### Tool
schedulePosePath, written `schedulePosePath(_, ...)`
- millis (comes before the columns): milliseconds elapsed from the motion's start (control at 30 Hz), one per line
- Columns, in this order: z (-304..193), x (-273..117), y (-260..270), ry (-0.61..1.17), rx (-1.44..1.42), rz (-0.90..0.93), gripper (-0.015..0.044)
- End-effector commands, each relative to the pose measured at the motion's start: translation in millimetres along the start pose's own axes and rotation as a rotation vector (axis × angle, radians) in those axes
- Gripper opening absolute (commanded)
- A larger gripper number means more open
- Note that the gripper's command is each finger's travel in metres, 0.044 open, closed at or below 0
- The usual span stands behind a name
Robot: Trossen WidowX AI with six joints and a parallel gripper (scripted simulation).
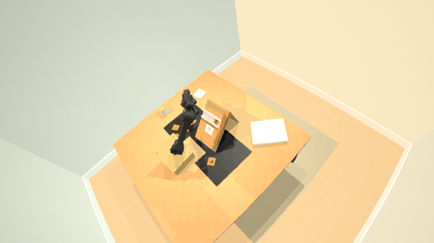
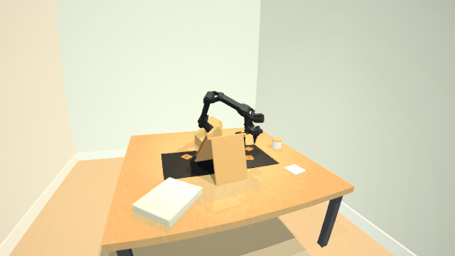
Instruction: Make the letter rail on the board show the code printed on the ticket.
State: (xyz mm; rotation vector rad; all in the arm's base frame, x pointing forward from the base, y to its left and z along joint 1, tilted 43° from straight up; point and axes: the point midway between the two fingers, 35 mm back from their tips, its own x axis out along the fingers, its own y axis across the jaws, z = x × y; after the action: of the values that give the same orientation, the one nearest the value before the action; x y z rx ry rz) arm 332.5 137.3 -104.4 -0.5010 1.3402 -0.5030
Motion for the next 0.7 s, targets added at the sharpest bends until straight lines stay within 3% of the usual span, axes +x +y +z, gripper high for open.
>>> schedulePosePath(0, -36, 57, 17, 0.083, 0.210, -0.085, 0.0340)
schedulePosePath(433, -34, 60, 16, 0.086, 0.219, -0.090, 0.0340)
schedulePosePath(667, -37, 93, 12, 0.086, 0.219, -0.092, 0.0340)
